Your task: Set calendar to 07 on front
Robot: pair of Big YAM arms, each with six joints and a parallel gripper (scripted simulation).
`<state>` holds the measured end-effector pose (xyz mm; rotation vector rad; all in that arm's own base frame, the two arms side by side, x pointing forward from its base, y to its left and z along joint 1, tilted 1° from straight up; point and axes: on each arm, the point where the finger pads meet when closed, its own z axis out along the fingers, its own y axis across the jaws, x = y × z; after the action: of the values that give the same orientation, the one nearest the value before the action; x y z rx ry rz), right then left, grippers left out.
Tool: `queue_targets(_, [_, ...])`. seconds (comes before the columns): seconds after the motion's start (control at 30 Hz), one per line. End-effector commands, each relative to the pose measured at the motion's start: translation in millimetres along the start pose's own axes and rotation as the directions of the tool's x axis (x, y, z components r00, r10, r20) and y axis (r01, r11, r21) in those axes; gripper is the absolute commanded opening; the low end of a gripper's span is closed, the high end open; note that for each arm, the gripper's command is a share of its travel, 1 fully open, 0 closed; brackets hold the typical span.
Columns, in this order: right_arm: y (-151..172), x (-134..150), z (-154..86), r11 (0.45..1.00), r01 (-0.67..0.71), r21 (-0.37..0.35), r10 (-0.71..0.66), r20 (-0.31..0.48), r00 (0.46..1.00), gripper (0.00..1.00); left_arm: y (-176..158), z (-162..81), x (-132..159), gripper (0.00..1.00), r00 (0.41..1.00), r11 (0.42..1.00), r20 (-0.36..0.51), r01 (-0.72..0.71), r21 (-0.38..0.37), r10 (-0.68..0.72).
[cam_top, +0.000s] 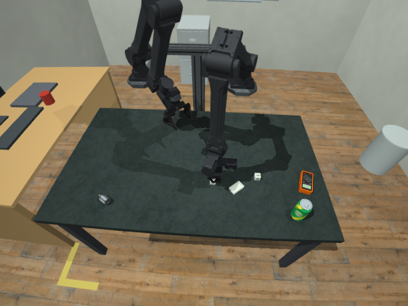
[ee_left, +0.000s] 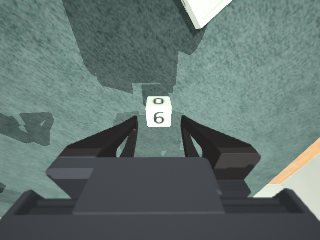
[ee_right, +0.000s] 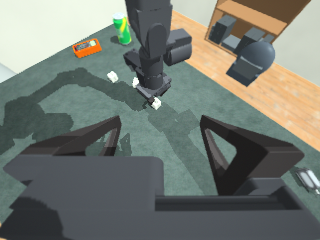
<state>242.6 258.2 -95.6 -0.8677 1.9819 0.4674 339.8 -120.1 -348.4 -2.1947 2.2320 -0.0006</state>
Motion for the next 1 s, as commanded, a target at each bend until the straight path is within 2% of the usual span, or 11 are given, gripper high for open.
queue_targets(0.0, [1, -3, -3, 1.000, 0.000, -0.005, 0.000, 0.008, 1.000, 1.00, 8, 15, -2, 0.53, 1.000, 1.000, 0.005, 0.006, -0.008, -0.006])
queue_targets(0.3, [1, -3, -3, 1.000, 0.000, -0.005, 0.000, 0.008, 1.000, 1.00, 8, 28, -2, 0.53, 1.000, 1.000, 0.005, 0.006, -0.009, -0.006])
queue_targets(0.67, [1, -3, -3, 1.000, 0.000, -0.005, 0.000, 0.008, 1.000, 1.00, 8, 28, -2, 0.53, 1.000, 1.000, 0.005, 0.006, -0.009, -0.006])
queue_targets(0.7, [1, -3, -3, 1.000, 0.000, -0.005, 0.000, 0.008, 1.000, 1.00, 8, 28, -2, 0.45, 1.000, 1.000, 0.005, 0.006, -0.009, -0.006])
queue_targets(0.73, [1, -3, -3, 1.000, 0.000, -0.005, 0.000, 0.008, 1.000, 1.00, 3, 22, 0, 0.45, 1.000, 1.000, 0.002, 0.006, -0.002, -0.006])
queue_targets(0.77, [1, -3, -3, 1.000, 0.000, -0.005, 0.000, 0.008, 1.000, 1.00, 3, 22, 0, 0.45, 1.000, 1.000, 0.002, 0.006, -0.002, -0.006])
queue_targets(0.8, [1, -3, -3, 1.000, 0.000, -0.005, 0.000, 0.008, 1.000, 1.00, 3, 22, 0, 0.41, 1.000, 1.000, 0.002, 0.006, -0.002, -0.006])
queue_targets(0.87, [1, -3, -3, 1.000, 0.000, -0.005, 0.000, 0.008, 1.000, 1.00, 3, 22, 0, 0.41, 1.000, 1.000, 0.002, 0.006, -0.002, -0.006])
queue_targets(0.9, [1, -3, -3, 1.000, 0.000, -0.005, 0.000, 0.008, 1.000, 1.00, 3, 22, 0, 0.36, 1.000, 1.000, 0.002, 0.006, -0.002, -0.006])
queue_targets(0.97, [1, -3, -3, 1.000, 0.000, -0.005, 0.000, 0.008, 1.000, 1.00, 3, 22, 0, 0.36, 1.000, 1.000, 0.002, 0.006, -0.002, -0.006])
